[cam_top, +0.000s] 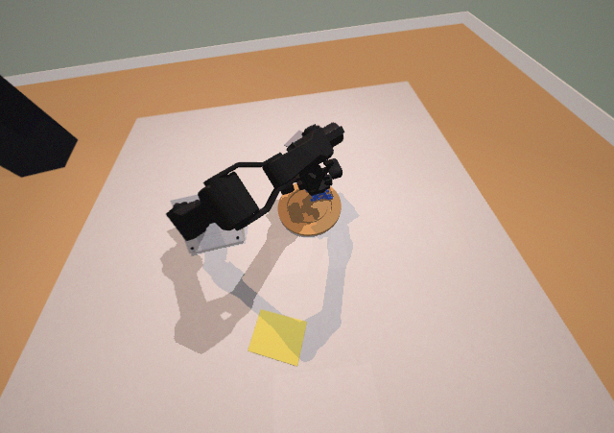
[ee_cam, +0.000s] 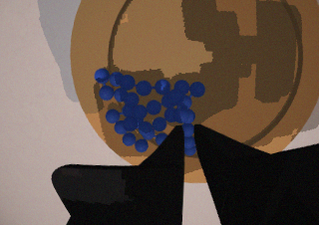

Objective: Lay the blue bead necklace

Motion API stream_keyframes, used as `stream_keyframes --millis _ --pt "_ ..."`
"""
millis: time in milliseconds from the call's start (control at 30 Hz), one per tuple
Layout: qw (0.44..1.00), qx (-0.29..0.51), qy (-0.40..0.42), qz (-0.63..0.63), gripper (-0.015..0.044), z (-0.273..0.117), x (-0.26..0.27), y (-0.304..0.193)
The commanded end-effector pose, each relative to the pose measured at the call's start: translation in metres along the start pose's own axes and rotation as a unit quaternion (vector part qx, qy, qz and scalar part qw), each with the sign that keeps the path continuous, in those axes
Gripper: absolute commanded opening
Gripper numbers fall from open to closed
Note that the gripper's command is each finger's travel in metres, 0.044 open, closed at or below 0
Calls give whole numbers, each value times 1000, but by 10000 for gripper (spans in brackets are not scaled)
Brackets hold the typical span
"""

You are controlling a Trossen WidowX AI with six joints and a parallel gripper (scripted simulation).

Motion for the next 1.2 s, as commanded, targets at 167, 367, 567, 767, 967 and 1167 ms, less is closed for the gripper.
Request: stream_keyframes --millis 167,367,567,767,967,1167 --pt "1000 -3 -3 -3 0 -13 -1 -1" --pt "1000 -3 -3 -3 0 -14 -3 -2" --pt "1000 -2 -3 -4 0 -14 -19 -12" --pt "1000 -2 -4 -4 0 -14 -36 -21" --pt "1000 -2 -4 -4 0 -14 -38 -22" --pt "1000 -2 -4 -4 0 -11 -38 -22"
Point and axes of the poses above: the point midway between the two fingers, 35 mm back from their tips, its own z axis out along the fingers, its own x axis across the jaws, y = z × x, the point moved 8 cm from there along -z, back along the fingers, and after that the axes turned 2 degrees about z, right-handed, at the moved point
